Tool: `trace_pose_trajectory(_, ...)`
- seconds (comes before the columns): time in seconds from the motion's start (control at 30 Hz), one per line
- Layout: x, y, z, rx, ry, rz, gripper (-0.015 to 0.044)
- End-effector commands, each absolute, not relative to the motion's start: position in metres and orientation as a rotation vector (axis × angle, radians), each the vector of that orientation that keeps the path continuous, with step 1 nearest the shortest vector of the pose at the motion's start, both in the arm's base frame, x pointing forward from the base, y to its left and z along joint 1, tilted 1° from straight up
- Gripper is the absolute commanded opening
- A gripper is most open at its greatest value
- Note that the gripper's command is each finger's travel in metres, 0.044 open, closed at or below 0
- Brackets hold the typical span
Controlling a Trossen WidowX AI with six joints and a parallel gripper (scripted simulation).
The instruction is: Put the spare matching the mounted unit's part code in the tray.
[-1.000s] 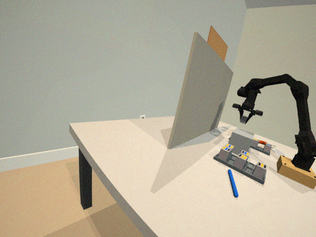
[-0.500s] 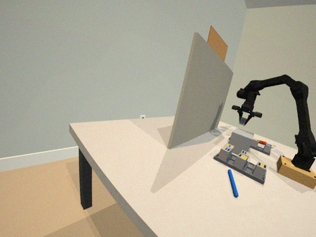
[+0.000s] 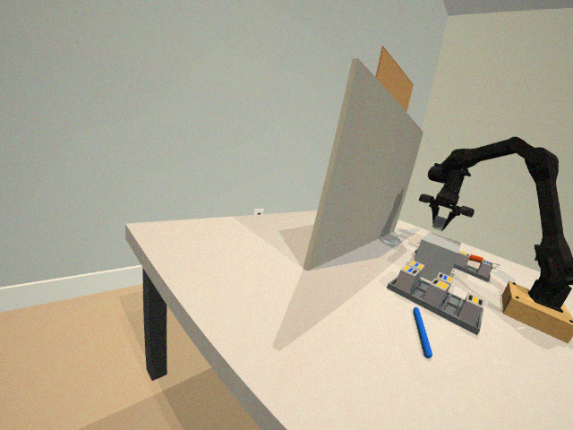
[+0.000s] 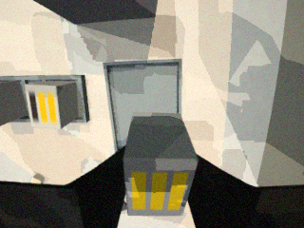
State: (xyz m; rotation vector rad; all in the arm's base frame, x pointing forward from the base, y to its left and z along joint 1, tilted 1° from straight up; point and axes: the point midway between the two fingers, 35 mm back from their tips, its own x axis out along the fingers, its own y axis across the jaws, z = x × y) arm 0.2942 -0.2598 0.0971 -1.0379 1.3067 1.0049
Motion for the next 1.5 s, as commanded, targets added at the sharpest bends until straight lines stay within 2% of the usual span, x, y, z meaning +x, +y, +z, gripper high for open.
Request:
trace_pose_trajectory(0.0, 0.294, -0.260, 0.093, -1.041, 1.309, 1.010, 0.0000)
trace_pose_trajectory(1.47, 0.293, -0.259, 0.059, -1.041, 1.309, 1.010, 0.0000)
